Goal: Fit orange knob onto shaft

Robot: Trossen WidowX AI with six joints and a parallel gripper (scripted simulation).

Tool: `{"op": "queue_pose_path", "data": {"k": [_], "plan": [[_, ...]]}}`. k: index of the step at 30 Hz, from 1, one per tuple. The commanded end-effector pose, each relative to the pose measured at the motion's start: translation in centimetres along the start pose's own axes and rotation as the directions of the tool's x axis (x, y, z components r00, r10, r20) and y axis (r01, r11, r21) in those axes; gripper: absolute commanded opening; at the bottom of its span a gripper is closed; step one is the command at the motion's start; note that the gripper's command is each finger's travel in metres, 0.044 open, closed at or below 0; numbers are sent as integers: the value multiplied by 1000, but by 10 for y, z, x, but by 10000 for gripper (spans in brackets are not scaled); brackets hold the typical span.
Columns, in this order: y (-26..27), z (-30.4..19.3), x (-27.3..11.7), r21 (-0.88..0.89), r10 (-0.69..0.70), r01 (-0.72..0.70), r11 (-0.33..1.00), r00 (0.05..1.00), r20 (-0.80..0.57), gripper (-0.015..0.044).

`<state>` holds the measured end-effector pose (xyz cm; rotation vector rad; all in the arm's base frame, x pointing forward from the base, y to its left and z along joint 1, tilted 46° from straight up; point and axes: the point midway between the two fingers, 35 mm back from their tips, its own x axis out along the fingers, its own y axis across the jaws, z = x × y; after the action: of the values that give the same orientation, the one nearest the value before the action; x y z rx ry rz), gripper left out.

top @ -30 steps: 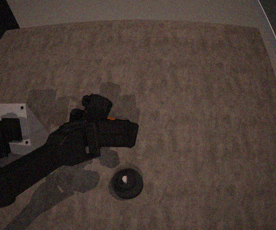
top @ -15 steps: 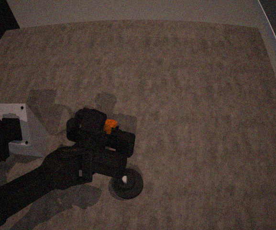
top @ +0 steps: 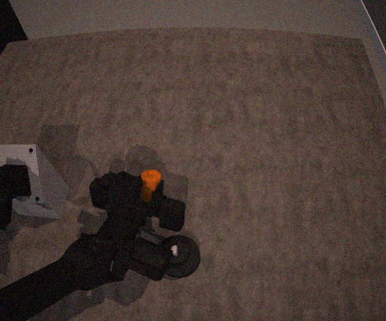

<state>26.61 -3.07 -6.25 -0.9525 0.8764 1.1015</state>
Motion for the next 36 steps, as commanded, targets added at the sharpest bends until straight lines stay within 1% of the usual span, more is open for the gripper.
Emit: {"op": "queue_pose_path", "data": {"k": [1, 3, 6, 30, 36], "plan": [[0, 0, -1, -4, 1, -1, 1000, 1000, -14, 179], [0, 0, -2, -4, 1, -1, 1000, 1000, -24, 179], [0, 0, 0, -5, 1, -1, 1000, 1000, -5, 258], [0, 0, 0, -5, 1, -1, 1000, 1000, -5, 260], [0, 0, 0, -5, 1, -1, 1000, 1000, -5, 417]]}}
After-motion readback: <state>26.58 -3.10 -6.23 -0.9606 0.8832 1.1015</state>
